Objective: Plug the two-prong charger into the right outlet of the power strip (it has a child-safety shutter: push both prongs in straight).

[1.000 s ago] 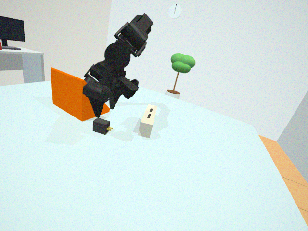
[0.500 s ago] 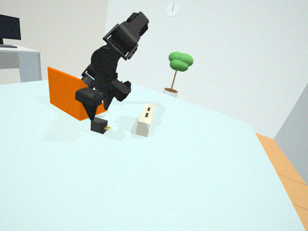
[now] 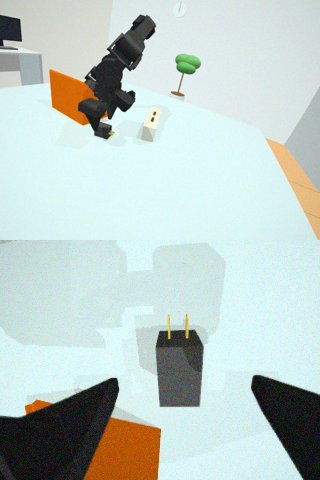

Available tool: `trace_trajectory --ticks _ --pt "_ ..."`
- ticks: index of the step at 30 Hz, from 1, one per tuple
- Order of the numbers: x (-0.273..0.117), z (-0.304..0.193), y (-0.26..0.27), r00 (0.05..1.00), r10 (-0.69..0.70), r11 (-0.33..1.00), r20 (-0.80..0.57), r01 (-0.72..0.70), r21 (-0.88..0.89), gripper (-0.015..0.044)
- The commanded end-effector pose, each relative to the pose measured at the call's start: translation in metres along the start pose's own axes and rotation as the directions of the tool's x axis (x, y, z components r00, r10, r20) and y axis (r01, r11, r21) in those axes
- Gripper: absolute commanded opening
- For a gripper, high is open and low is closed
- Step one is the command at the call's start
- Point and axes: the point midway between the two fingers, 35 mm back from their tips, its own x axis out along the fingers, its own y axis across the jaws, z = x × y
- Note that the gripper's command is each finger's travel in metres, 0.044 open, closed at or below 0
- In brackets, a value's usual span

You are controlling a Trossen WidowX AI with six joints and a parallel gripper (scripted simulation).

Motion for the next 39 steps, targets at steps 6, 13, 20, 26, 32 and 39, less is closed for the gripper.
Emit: trace_trajectory --ticks 6,13,20,26,32,39 --pt "0.018 0.0 0.001 1.0 0.009 1.0 -0.001 -0.009 0.007 0.044" --pt "0.029 0.001 0.002 1.0 0.01 1.0 -0.001 -0.01 0.007 0.044" --pt "0.038 0.001 0.003 1.0 0.011 1.0 -0.001 -0.011 0.006 0.044" --pt "0.034 0.002 0.001 1.0 0.005 1.0 -0.001 -0.005 0.0 0.0335" --pt "0.034 0.002 0.001 1.0 0.005 1.0 -0.001 -0.005 0.0 0.0177" --pt "0.034 0.002 0.001 1.0 0.005 1.0 -0.001 -0.005 0.0 0.0092"
